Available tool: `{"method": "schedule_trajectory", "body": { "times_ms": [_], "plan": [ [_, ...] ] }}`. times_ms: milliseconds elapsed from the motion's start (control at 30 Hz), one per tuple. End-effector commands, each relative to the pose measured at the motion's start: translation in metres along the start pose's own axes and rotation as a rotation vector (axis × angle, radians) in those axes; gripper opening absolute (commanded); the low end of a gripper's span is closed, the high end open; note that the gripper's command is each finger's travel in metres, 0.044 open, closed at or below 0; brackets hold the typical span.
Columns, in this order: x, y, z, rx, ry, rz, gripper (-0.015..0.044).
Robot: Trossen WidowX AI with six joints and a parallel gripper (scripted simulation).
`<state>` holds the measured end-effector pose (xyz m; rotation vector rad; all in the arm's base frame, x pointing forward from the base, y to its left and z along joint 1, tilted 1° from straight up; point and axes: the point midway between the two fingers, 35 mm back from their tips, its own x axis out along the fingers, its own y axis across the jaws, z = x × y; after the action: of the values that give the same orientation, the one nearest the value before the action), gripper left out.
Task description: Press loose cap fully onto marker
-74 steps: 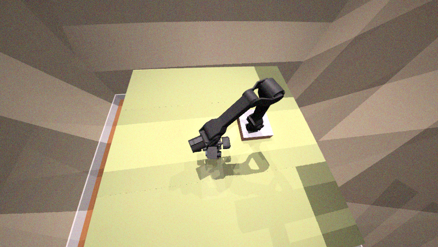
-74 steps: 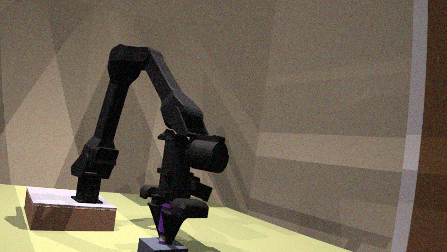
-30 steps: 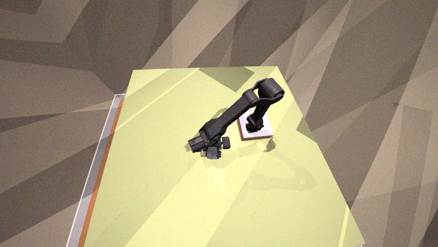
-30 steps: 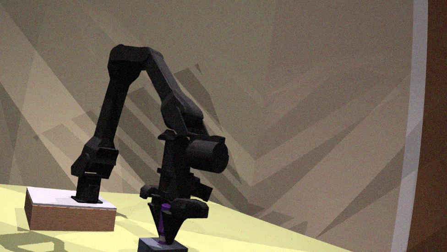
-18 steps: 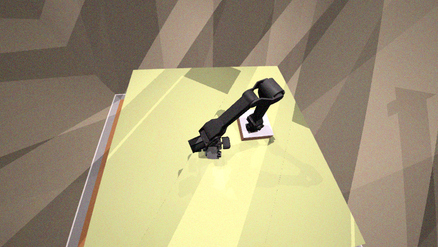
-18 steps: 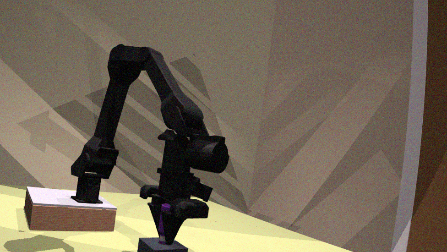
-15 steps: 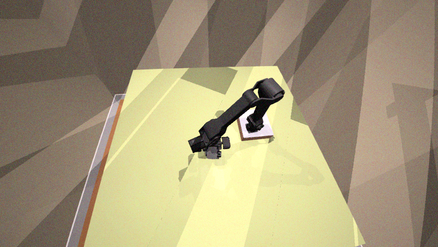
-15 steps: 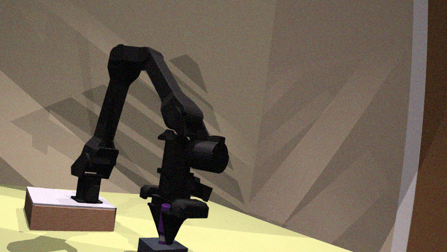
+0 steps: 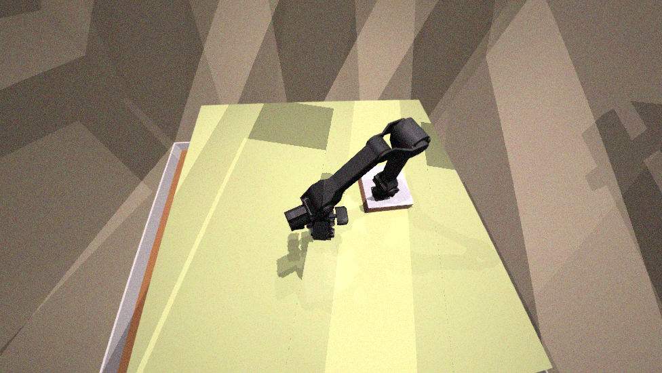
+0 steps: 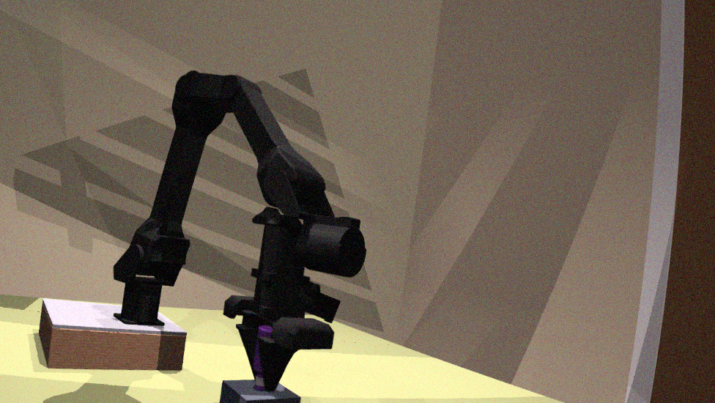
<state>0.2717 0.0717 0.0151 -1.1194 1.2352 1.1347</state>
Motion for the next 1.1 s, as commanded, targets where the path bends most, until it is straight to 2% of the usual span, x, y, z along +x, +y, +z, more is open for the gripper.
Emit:
{"method": "schedule_trajectory", "body": {
  "times_ms": [0, 367, 900, 933, 1000, 1067],
  "plan": [
    [0.001, 0.001, 0.000, 0.001, 0.002, 0.005, 0.0000],
    [0.001, 0.002, 0.000, 0.001, 0.002, 0.005, 0.0000],
    [0.000, 0.000, 0.000, 0.000, 0.000, 0.000, 0.0420],
    [0.000, 0.000, 0.000, 0.000, 0.000, 0.000, 0.0440],
    [-0.003, 0.000, 0.000, 0.000, 0.000, 0.000, 0.0440],
    [-0.027, -0.003, 0.001, 0.000, 0.000, 0.000, 0.0440]
  ]
}}
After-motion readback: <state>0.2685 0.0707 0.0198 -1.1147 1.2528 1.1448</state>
